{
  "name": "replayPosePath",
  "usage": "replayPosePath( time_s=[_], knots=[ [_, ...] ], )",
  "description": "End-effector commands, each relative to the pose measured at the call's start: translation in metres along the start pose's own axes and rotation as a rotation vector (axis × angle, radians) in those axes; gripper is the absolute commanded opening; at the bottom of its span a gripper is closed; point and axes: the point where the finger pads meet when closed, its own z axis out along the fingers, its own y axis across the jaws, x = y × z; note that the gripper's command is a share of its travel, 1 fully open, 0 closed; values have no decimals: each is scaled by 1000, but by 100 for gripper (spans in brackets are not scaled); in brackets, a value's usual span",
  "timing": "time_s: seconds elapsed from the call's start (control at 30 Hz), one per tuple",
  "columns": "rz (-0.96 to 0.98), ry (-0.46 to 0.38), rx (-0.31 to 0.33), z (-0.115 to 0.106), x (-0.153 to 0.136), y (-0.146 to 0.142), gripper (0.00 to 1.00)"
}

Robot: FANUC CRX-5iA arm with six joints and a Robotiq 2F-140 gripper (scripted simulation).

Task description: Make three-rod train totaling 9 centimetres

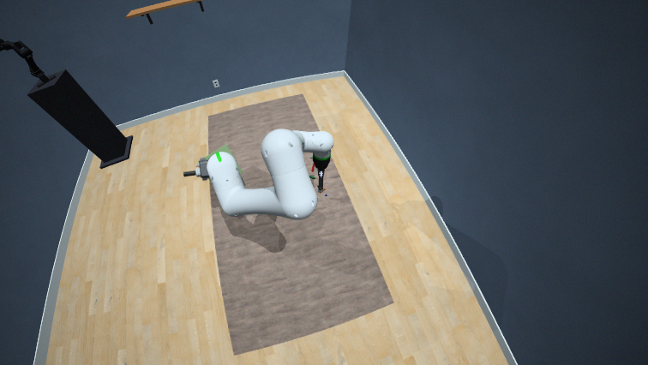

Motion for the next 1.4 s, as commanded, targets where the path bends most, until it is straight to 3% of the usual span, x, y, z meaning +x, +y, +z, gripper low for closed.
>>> replayPosePath(
  time_s=[0.0, 0.27, 0.5, 0.53, 1.37],
  knots=[
    [167, 12, -2, 2, 13, 12, 100],
    [491, 16, -2, 5, 38, 40, 100],
    [610, 18, -2, 6, 47, 51, 100],
    [610, 18, -2, 6, 47, 51, 15],
    [610, 18, -2, 6, 47, 51, 15]
  ],
)
